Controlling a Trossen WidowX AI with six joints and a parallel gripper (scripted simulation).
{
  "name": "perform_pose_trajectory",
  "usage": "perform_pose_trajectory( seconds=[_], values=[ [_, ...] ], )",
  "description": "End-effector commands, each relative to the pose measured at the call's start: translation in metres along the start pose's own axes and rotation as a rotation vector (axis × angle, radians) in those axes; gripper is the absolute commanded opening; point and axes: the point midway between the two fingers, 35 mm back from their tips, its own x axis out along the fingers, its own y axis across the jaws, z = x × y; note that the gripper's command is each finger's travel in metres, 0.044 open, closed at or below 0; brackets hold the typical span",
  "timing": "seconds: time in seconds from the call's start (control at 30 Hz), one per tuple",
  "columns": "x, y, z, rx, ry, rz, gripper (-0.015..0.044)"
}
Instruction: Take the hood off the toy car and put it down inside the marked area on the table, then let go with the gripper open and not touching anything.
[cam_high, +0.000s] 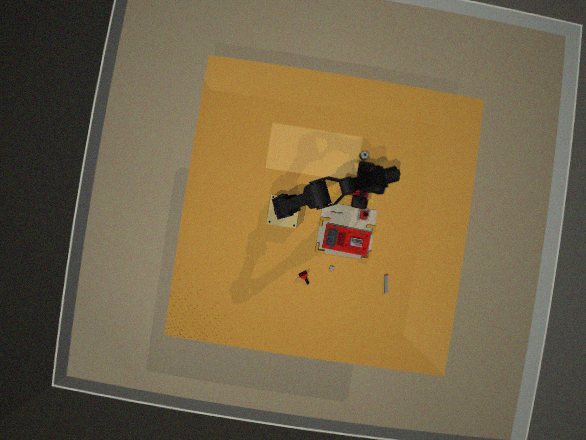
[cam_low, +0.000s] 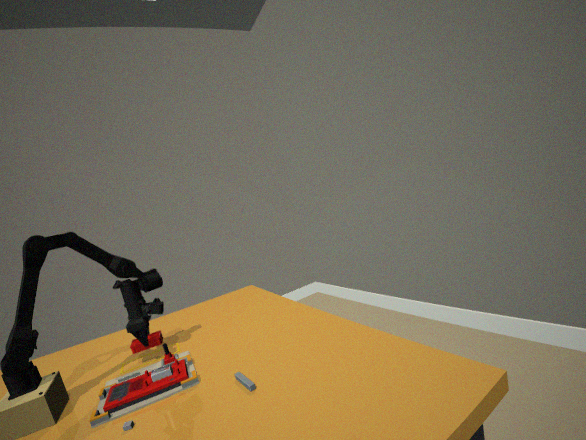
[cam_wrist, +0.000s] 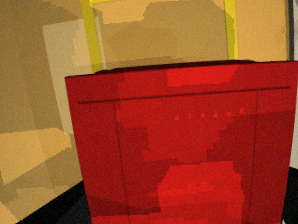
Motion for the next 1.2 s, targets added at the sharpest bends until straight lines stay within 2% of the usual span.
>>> perform_pose_trajectory(
  seconds=[0.0, 1.17],
  values=[
    [0.005, -0.001, -0.003, -0.002, 0.007, 0.001, 0.0],
    [0.027, -0.001, -0.005, -0.002, 0.007, 0.0, 0.0]
  ],
)
